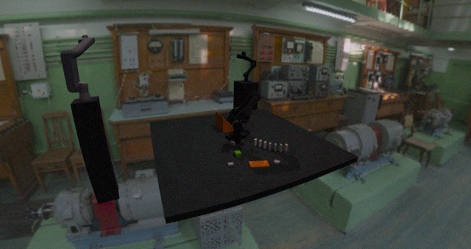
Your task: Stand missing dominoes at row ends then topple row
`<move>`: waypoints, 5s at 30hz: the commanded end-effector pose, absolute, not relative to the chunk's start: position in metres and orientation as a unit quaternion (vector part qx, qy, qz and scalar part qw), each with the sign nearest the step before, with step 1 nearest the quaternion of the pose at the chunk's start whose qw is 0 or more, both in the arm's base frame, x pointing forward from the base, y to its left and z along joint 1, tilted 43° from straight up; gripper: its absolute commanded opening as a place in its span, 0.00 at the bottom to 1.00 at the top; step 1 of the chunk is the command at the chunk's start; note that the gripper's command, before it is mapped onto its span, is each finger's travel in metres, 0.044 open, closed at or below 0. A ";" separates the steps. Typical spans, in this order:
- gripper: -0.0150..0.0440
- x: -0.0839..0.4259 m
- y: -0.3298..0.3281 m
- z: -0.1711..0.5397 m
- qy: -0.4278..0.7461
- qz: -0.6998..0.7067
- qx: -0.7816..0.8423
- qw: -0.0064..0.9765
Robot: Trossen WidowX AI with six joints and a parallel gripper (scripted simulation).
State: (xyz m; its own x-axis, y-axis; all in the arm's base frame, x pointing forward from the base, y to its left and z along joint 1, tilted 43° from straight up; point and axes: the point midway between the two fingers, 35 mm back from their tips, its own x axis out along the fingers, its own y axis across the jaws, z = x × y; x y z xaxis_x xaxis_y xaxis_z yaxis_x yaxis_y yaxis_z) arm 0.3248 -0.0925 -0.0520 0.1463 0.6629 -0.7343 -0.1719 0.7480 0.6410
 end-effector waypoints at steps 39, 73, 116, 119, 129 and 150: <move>0.30 0.178 -0.303 -0.059 0.580 -0.302 0.704 0.278; 0.30 0.184 -0.293 -0.094 0.588 -0.431 0.585 0.356; 0.30 0.195 -0.276 -0.097 0.417 -0.638 0.382 0.522; 0.30 0.195 -0.274 -0.094 0.397 -0.649 0.372 0.532; 0.30 0.193 -0.265 -0.080 0.323 -0.678 0.342 0.564; 0.30 0.187 -0.255 -0.063 0.247 -0.699 0.321 0.590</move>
